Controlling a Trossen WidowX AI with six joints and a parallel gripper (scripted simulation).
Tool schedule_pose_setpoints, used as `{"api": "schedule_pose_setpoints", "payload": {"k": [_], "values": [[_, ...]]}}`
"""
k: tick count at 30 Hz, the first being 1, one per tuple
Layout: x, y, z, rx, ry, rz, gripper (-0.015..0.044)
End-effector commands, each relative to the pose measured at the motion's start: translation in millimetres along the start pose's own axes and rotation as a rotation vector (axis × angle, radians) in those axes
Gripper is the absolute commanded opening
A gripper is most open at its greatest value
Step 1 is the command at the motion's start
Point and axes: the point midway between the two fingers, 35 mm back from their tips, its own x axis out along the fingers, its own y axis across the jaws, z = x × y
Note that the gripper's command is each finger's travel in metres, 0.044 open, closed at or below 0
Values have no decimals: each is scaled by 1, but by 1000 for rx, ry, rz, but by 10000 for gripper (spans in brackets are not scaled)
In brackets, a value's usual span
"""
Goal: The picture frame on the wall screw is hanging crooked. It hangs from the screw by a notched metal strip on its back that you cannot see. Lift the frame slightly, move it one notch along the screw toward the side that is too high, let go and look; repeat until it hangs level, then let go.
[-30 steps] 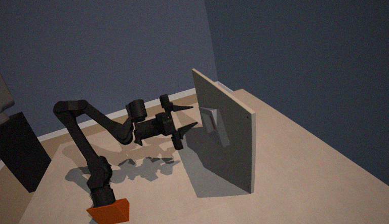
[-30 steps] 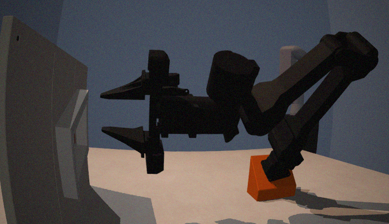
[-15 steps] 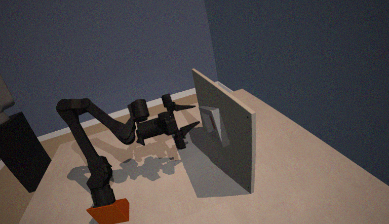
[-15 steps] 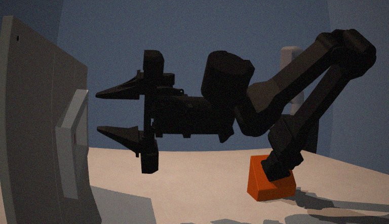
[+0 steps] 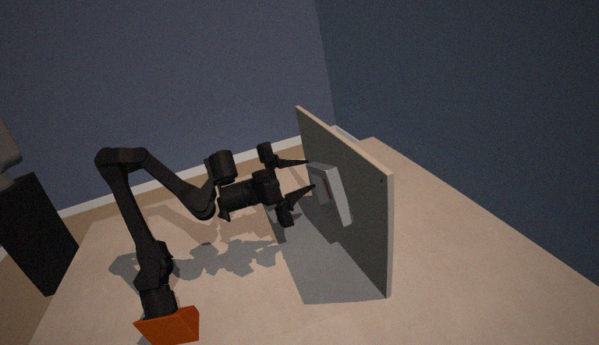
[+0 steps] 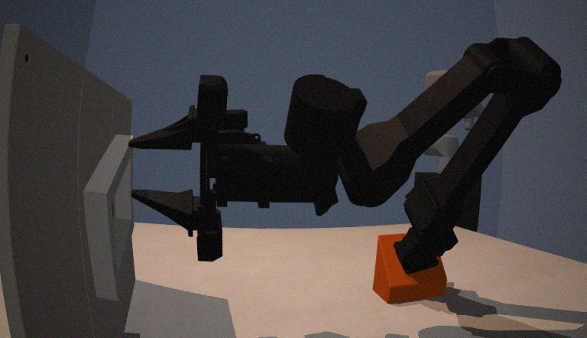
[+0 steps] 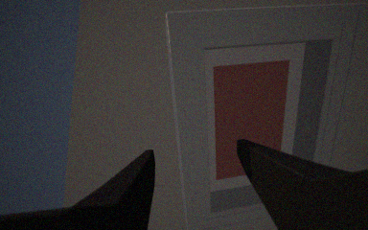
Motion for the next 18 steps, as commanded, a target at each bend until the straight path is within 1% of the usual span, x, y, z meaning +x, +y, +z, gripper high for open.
{"api": "schedule_pose_setpoints", "payload": {"k": [1,10,18], "values": [[7,1,-1,4,6,3,260],[21,1,-1,4,6,4,260],[22,1,-1,4,6,4,260]]}}
